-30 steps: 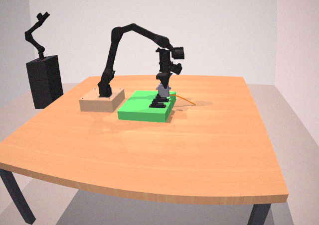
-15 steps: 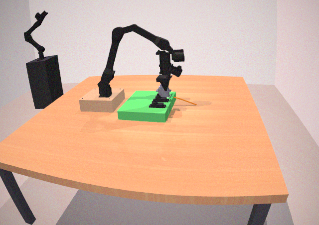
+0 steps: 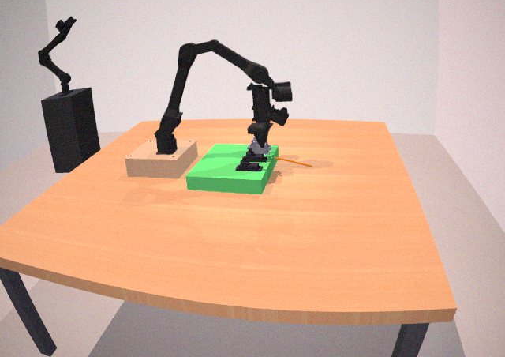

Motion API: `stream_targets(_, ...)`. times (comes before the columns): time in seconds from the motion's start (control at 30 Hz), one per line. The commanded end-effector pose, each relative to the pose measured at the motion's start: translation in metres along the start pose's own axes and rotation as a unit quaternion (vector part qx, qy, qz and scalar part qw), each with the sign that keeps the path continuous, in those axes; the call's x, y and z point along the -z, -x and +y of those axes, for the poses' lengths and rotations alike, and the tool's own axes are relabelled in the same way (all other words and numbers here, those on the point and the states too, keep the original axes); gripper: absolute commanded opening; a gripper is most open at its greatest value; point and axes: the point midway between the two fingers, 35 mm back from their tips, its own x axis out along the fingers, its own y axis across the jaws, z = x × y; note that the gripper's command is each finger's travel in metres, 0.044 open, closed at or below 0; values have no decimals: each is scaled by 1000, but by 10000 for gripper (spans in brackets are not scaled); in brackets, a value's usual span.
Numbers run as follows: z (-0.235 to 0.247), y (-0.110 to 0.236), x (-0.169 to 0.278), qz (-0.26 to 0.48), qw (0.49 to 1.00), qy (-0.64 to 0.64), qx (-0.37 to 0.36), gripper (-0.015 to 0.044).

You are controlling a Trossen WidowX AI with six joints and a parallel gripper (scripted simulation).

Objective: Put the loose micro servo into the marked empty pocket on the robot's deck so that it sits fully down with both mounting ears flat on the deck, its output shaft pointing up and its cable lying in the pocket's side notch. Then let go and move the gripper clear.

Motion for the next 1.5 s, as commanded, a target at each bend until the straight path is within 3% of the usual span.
stream_targets(0.0,0,-4,0,0,1000,1,1,0)
stream_targets(0.53,0,-17,0,0,1000,1,1,0)
stream_targets(0.77,0,-15,0,0,1000,1,1,184)
stream_targets(0.97,0,17,3,0,1000,1,1,187)
stream_targets(1.2,-1,20,5,0,1000,1,1,187)
stream_targets(1.47,3,57,59,2,1000,1,0,398)
